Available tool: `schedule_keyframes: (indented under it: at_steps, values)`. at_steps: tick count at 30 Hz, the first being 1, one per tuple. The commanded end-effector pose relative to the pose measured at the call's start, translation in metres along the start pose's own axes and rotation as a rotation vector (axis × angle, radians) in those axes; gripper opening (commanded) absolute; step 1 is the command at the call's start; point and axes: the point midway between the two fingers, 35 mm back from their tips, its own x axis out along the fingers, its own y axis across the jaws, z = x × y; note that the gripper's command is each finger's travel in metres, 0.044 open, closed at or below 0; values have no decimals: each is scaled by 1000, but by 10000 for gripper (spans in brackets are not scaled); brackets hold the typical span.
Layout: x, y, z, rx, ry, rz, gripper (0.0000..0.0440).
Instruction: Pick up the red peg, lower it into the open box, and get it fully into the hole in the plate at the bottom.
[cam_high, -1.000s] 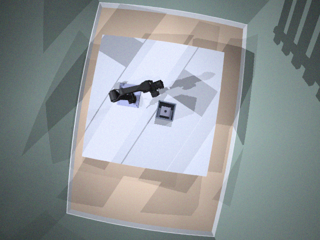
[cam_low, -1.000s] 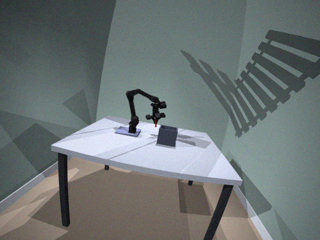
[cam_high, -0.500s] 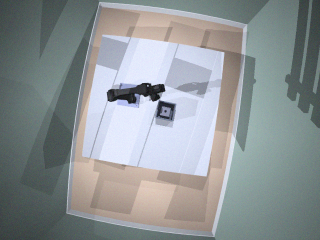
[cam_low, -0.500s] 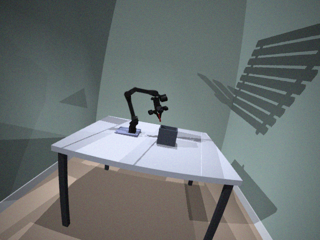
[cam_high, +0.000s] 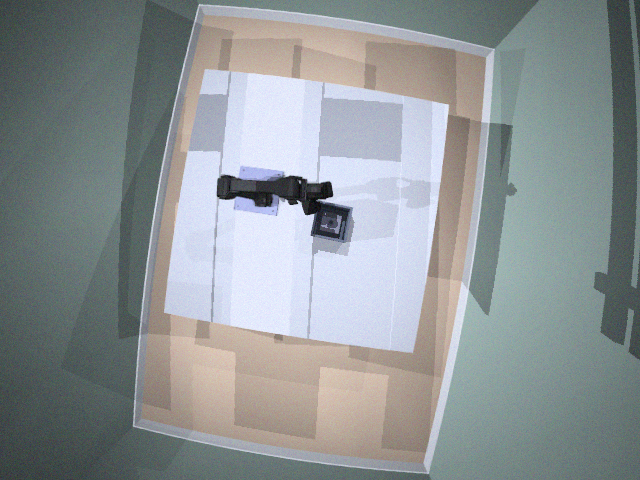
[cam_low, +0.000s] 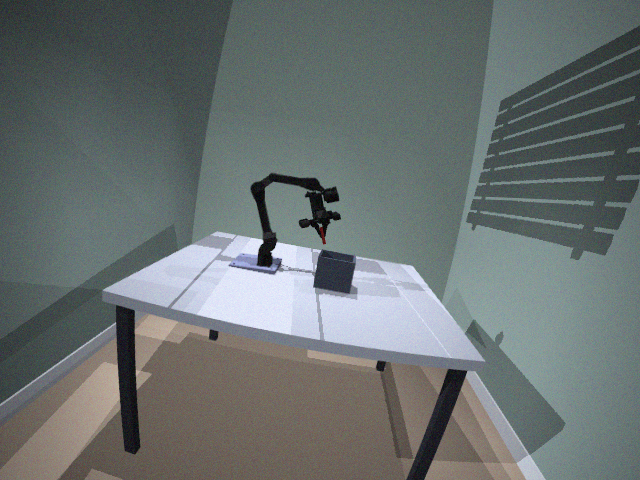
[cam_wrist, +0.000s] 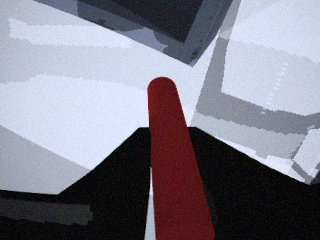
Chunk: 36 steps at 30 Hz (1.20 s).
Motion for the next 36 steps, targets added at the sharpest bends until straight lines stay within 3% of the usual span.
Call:
schedule_keyframes:
  at_steps: [1,22,36]
  values:
    - [0,1,11,9,-16,-13,0]
    - [16,6,72,56,-33,-85,0]
    - [50,4,101,53,-12,-125,0]
